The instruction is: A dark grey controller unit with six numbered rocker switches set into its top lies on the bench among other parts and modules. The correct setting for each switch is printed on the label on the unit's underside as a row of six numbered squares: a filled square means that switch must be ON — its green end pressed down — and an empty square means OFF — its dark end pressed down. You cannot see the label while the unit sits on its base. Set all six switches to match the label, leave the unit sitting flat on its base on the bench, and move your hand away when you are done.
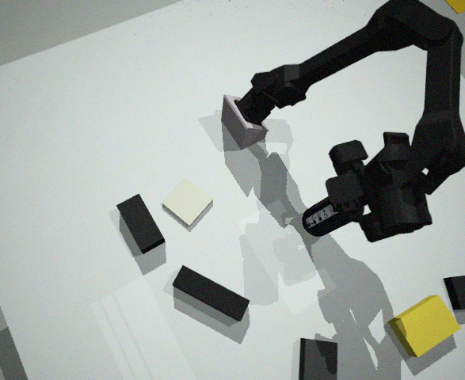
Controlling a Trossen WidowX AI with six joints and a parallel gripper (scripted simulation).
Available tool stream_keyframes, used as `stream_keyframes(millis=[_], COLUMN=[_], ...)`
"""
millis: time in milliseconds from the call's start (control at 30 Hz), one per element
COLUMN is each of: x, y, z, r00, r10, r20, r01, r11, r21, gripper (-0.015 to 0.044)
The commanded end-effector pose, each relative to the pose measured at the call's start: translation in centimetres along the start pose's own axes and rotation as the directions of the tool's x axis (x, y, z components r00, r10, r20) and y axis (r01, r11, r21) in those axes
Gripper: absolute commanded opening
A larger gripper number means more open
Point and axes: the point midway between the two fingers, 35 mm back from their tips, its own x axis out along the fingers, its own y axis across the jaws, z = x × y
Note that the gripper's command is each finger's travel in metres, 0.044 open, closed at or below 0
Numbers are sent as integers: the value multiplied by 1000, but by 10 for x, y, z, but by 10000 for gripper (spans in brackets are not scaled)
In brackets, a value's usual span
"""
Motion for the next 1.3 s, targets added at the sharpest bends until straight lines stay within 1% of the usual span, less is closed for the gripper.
stream_keyframes(millis=[0, 1267], x=[1, 0], y=[0, 0], z=[6, 20], r00=[1000, 1000], r10=[-9, -9], r20=[7, 8], r01=[9, 9], r11=[1000, 1000], r21=[-1, 0], gripper=[336, 337])
